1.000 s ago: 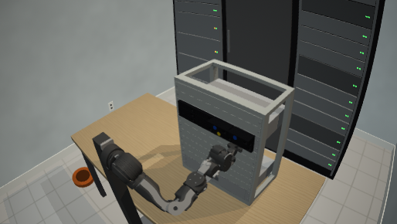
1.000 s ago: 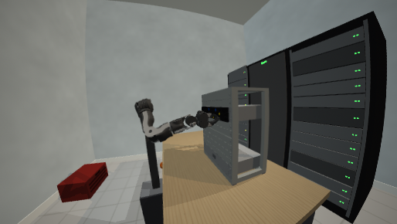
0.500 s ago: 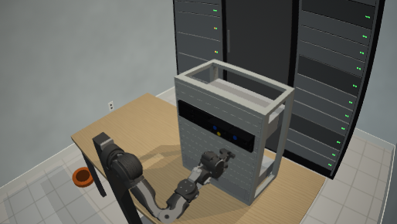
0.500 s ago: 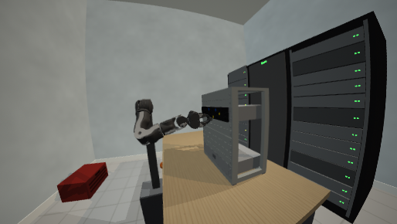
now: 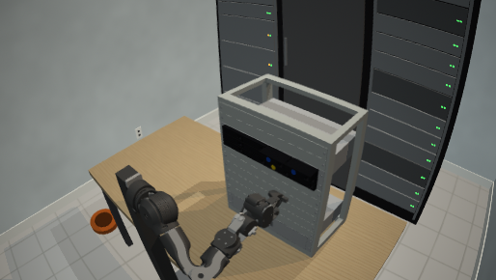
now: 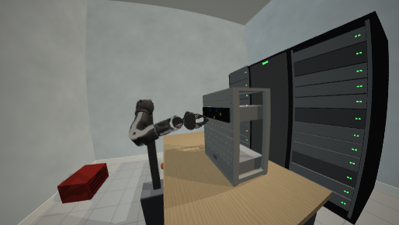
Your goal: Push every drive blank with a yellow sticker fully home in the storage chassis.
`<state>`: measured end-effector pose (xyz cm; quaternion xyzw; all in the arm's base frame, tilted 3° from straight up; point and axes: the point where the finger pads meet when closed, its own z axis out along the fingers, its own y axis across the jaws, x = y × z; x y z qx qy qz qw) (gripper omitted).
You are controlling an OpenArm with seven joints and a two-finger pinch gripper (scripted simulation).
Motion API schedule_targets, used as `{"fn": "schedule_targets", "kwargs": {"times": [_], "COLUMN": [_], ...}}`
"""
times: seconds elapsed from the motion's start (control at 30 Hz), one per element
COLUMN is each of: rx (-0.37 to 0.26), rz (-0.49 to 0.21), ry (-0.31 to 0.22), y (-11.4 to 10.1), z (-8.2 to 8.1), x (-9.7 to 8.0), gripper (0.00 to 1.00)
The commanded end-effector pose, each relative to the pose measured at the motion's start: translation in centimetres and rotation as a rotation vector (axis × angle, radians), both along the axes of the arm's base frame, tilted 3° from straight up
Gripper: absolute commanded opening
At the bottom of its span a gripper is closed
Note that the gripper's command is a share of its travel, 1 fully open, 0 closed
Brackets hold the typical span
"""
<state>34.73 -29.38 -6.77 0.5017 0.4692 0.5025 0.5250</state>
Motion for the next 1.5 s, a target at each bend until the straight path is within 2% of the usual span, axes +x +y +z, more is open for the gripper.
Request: {"fn": "schedule_targets", "kwargs": {"times": [0.0, 0.4, 0.73, 0.97, 1.23, 1.3, 1.47], "rx": [0.002, 0.001, 0.0, 0.004, 0.002, 0.002, 0.002], "rz": [0.0, 0.0, -0.001, 0.002, 0.001, 0.001, 0.001], "ry": [-0.008, -0.008, -0.011, -0.011, -0.011, -0.011, -0.011], "y": [0.0, 0.0, 0.0, 0.1, 0.3, 0.3, 0.4], "z": [0.3, 0.3, 0.4, 0.2, 0.0, 0.0, -0.1], "x": [-0.1, -0.3, -1.5, -3.9, -8.0, -8.0, -10.9], "gripper": [0.0, 0.0, 0.0, 0.0, 0.0, 0.0, 0.0]}}
